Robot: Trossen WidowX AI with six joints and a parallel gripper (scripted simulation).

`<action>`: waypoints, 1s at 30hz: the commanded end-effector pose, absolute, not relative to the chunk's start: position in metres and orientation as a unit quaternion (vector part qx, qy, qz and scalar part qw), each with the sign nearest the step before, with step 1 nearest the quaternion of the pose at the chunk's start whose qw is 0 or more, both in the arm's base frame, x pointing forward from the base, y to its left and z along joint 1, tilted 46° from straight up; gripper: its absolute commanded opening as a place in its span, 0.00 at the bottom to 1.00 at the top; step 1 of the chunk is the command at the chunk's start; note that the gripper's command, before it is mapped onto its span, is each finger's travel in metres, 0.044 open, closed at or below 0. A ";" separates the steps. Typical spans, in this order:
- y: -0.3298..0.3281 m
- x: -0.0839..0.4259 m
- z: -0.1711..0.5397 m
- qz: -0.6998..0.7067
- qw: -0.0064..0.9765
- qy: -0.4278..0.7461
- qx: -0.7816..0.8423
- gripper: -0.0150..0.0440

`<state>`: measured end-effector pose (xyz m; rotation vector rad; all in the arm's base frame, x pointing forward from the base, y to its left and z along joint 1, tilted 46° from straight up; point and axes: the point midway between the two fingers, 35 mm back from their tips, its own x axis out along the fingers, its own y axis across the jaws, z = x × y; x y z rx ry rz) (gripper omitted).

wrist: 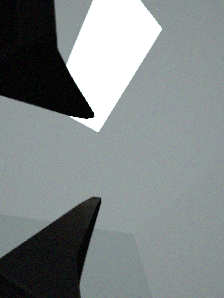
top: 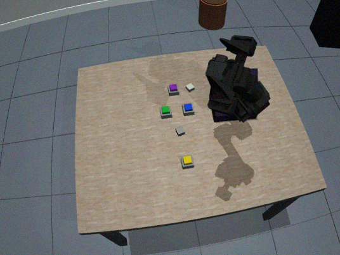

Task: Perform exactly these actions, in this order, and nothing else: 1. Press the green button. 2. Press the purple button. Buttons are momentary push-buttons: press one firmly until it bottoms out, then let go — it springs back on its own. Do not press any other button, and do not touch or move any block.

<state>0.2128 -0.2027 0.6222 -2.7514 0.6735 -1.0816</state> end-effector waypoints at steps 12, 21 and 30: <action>-0.114 0.068 0.704 -0.509 -0.219 0.330 -0.764 0.93; 0.024 0.006 0.724 -0.576 -0.436 0.380 -0.578 0.93; 0.169 0.019 0.696 -0.590 -0.615 0.369 -0.372 0.93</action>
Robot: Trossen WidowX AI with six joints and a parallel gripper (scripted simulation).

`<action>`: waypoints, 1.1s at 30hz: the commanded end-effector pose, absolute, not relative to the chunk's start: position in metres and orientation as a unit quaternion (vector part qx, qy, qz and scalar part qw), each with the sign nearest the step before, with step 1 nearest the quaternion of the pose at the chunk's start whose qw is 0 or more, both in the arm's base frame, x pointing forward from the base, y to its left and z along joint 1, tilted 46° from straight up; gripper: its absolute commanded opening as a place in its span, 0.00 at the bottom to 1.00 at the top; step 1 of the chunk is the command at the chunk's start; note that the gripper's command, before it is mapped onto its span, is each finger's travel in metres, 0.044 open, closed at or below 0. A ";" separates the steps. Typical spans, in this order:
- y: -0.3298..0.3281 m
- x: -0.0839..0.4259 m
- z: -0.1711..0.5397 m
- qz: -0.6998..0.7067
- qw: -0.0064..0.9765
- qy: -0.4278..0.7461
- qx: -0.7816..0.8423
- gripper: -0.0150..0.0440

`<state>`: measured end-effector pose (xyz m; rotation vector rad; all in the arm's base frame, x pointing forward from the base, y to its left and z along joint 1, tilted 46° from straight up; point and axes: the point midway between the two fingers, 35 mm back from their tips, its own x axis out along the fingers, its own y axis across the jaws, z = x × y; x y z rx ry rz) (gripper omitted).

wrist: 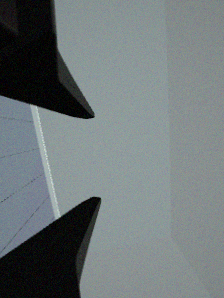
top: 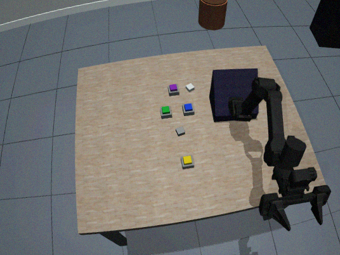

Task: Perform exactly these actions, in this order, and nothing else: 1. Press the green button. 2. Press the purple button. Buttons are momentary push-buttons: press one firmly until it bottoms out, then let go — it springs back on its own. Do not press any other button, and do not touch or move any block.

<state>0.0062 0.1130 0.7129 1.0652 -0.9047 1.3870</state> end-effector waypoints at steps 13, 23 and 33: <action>0.313 0.142 0.587 0.551 0.791 -0.247 0.096 0.93; 0.337 0.264 0.469 0.499 0.860 -0.090 -0.061 0.93; 0.290 0.368 0.340 0.444 0.877 0.102 -0.151 0.93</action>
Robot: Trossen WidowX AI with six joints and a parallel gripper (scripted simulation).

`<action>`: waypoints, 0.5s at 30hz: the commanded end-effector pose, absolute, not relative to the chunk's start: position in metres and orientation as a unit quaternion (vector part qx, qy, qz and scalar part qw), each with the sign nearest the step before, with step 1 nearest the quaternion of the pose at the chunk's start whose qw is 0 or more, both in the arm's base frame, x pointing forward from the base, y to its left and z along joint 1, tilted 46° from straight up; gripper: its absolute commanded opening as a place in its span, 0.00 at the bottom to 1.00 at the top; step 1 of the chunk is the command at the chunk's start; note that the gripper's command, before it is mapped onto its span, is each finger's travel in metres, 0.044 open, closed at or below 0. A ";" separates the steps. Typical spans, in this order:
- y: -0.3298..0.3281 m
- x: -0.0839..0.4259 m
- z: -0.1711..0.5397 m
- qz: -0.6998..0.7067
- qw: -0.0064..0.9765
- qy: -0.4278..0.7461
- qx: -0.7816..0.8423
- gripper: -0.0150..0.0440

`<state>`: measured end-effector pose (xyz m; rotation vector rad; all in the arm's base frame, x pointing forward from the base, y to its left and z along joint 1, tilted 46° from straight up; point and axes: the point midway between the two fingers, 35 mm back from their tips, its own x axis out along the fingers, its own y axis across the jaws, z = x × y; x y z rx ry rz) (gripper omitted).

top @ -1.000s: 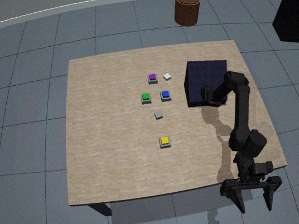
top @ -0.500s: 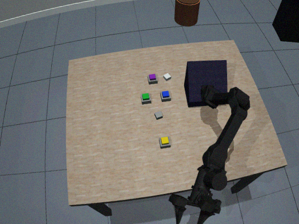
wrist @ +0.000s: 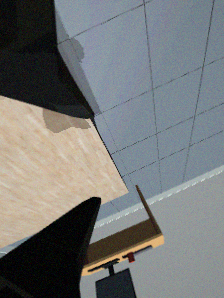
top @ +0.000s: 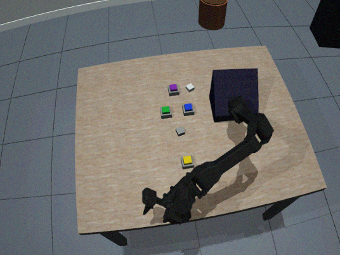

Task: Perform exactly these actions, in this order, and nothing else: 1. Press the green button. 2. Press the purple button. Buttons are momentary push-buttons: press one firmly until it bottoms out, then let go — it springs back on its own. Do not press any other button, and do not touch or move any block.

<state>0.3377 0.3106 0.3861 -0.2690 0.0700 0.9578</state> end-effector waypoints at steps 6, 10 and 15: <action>0.234 0.408 0.263 0.413 0.866 0.227 -0.167 0.93; 0.189 0.422 0.212 0.394 0.850 0.312 -0.158 0.93; 0.127 0.424 0.153 0.372 0.820 0.418 -0.122 0.93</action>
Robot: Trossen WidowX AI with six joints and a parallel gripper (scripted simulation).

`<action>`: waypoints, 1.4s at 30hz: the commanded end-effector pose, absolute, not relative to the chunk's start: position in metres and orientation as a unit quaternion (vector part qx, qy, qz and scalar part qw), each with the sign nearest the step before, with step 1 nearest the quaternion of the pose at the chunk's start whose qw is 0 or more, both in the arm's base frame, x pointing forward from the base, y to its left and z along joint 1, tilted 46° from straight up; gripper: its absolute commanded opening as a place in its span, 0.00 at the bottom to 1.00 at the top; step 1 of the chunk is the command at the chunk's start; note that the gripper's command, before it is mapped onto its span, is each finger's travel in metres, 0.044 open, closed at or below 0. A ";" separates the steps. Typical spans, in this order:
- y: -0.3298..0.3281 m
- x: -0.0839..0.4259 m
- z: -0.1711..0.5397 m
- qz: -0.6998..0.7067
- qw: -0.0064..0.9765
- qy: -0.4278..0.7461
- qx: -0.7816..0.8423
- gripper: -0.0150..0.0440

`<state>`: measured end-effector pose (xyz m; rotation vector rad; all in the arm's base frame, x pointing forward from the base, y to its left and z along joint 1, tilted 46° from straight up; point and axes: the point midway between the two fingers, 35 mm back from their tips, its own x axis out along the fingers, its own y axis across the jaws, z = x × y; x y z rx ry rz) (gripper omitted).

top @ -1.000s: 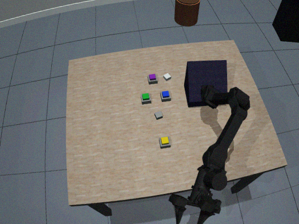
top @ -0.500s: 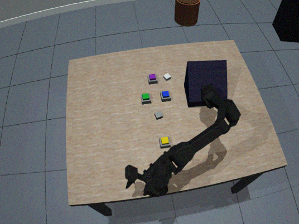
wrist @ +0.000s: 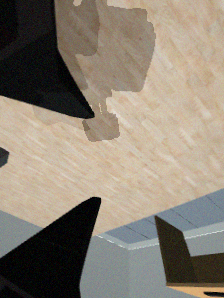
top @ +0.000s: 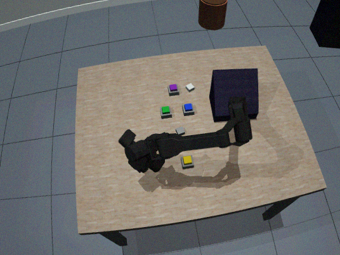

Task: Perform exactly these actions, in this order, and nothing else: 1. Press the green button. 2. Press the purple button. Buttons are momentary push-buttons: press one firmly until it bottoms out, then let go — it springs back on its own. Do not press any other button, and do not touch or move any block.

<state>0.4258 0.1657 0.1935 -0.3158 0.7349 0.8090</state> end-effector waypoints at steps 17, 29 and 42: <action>-0.051 0.322 0.031 0.326 0.658 0.644 0.216 0.93; -0.014 0.321 -0.006 0.326 0.658 0.643 0.216 0.71; -0.006 0.319 -0.012 0.327 0.658 0.643 0.216 0.29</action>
